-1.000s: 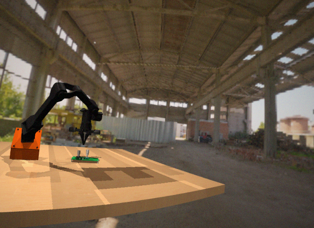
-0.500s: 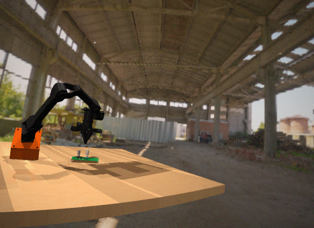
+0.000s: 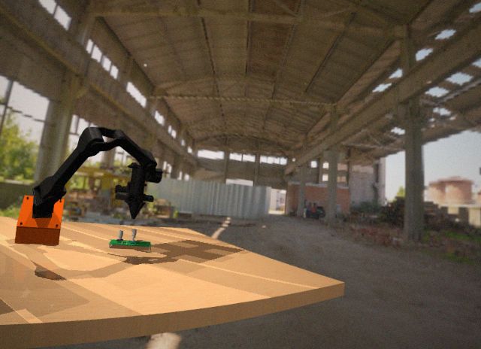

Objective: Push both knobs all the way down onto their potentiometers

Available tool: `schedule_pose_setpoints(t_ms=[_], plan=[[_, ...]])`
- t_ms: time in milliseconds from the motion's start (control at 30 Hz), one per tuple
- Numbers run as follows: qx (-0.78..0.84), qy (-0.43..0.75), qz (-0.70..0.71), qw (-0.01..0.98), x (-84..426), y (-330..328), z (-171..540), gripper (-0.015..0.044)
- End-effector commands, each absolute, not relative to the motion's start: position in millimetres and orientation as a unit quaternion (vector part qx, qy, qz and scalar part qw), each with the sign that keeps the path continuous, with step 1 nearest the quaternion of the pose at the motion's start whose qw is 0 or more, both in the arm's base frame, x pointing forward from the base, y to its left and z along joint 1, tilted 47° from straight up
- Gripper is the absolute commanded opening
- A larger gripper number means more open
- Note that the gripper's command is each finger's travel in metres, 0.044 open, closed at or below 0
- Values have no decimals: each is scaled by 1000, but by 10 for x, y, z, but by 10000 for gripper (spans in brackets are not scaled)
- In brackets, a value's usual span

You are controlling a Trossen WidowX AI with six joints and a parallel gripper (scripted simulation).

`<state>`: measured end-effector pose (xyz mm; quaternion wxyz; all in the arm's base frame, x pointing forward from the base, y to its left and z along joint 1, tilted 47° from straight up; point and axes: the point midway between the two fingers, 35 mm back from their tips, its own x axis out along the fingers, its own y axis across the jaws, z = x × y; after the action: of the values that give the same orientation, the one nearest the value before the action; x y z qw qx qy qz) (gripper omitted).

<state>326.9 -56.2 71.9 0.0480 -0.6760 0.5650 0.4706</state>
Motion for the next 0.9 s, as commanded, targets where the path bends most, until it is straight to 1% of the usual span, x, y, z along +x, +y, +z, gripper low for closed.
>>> schedule_pose_setpoints(t_ms=[0, 267, 867], plan=[[-679, 529, 509, -5, 3303, -573, 762, 0], [-672, 460, 572, -92, 3339, -580, 813, 0], [-672, 459, 573, -94, 3324, -737, 669, 0]])
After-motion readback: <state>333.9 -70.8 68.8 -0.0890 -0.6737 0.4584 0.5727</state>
